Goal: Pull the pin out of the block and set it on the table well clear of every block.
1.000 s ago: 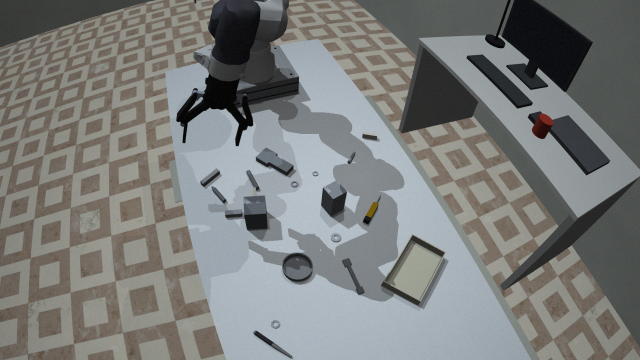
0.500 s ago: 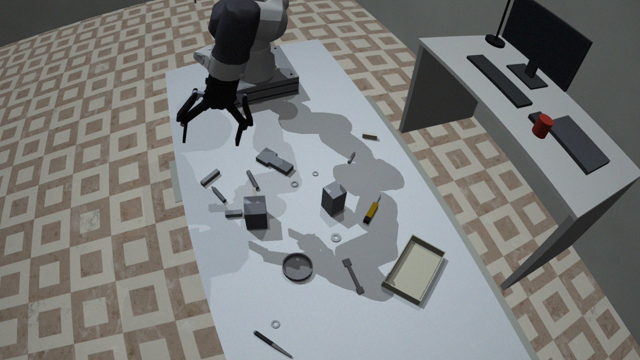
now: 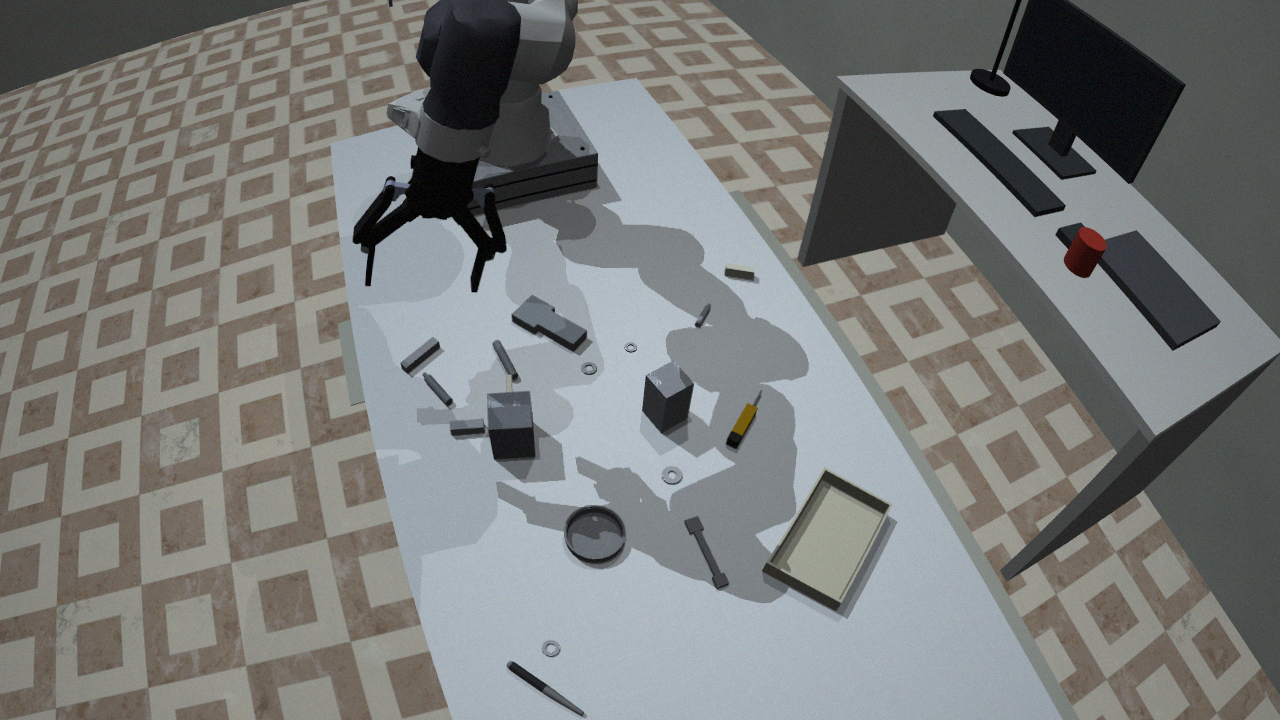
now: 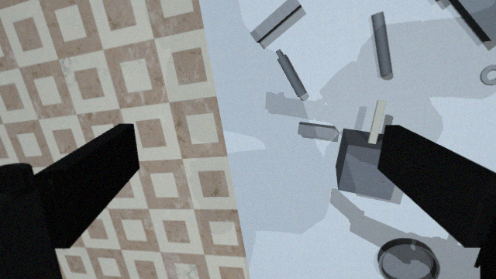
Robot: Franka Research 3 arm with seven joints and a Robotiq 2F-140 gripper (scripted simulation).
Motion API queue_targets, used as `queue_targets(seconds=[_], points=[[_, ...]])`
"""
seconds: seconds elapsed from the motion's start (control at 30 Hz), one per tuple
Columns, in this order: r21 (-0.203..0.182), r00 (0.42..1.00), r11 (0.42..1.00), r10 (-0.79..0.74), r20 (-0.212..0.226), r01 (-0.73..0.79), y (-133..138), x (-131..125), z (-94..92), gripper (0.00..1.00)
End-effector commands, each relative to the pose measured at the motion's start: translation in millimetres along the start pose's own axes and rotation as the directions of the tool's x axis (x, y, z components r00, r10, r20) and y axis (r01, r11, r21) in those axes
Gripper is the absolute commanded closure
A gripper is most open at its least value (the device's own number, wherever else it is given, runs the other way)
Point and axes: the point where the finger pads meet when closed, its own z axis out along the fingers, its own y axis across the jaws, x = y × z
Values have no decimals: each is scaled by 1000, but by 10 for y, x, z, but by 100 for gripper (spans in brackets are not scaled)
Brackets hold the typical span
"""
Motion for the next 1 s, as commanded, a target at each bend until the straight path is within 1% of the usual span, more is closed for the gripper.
queue_targets(seconds=[0.0,0.37,0.4,0.97], points=[[0,1000,1000,0,0,0,0,0,-1,0],[0,1000,1000,0,0,0,0,0,-1,0],[0,1000,1000,0,0,0,0,0,-1,69],[0,1000,1000,0,0,0,0,0,-1,69]])
